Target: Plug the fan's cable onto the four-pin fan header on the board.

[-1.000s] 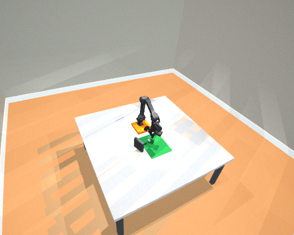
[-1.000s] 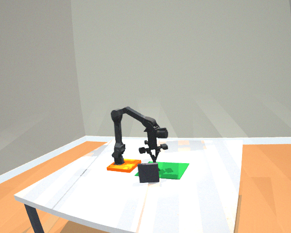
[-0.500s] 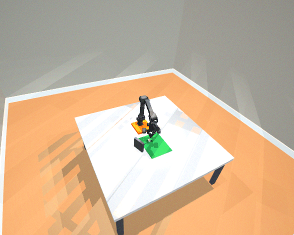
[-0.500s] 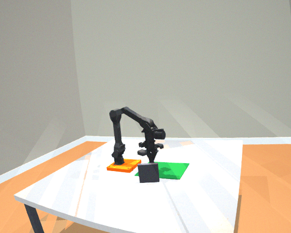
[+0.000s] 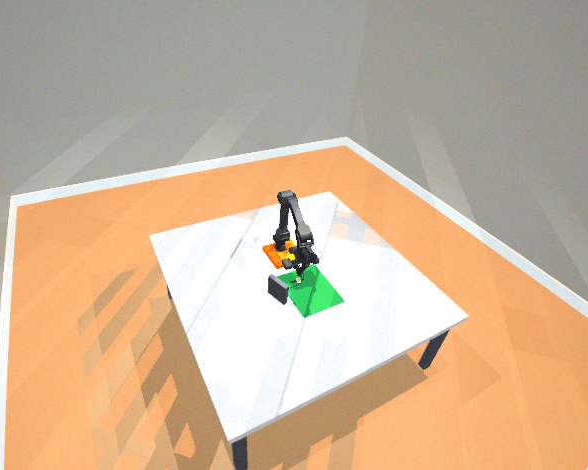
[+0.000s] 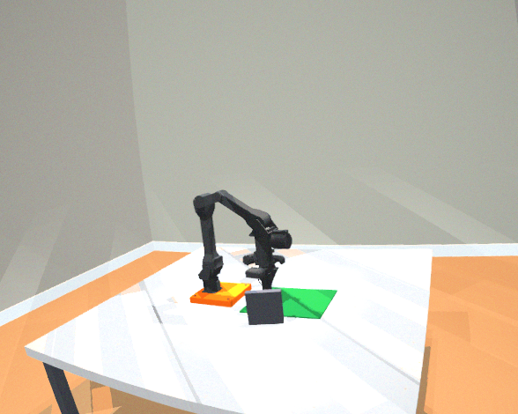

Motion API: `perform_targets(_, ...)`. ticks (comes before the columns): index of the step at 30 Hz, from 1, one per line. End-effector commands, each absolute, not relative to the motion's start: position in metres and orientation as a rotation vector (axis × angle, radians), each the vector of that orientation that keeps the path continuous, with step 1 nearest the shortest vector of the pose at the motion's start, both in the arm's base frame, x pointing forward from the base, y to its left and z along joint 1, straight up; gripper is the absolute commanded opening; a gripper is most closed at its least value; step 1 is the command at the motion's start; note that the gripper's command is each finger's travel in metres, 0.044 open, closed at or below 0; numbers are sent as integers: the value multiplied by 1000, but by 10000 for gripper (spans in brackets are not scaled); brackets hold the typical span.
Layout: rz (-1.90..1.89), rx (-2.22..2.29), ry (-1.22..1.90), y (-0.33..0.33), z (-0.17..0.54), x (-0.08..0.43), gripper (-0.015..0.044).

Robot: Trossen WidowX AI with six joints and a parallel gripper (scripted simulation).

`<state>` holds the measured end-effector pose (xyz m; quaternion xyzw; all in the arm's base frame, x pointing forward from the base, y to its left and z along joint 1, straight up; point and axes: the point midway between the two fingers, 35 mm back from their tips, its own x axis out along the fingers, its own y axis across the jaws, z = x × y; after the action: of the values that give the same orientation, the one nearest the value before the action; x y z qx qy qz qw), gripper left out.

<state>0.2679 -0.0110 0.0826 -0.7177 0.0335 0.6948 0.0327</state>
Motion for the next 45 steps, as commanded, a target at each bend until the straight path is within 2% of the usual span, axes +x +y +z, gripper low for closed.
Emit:
perform_targets(1,2149,-2213,77,-10,83,268,0)
perform_targets(45,2143,-2207,88,-9,62,271,0)
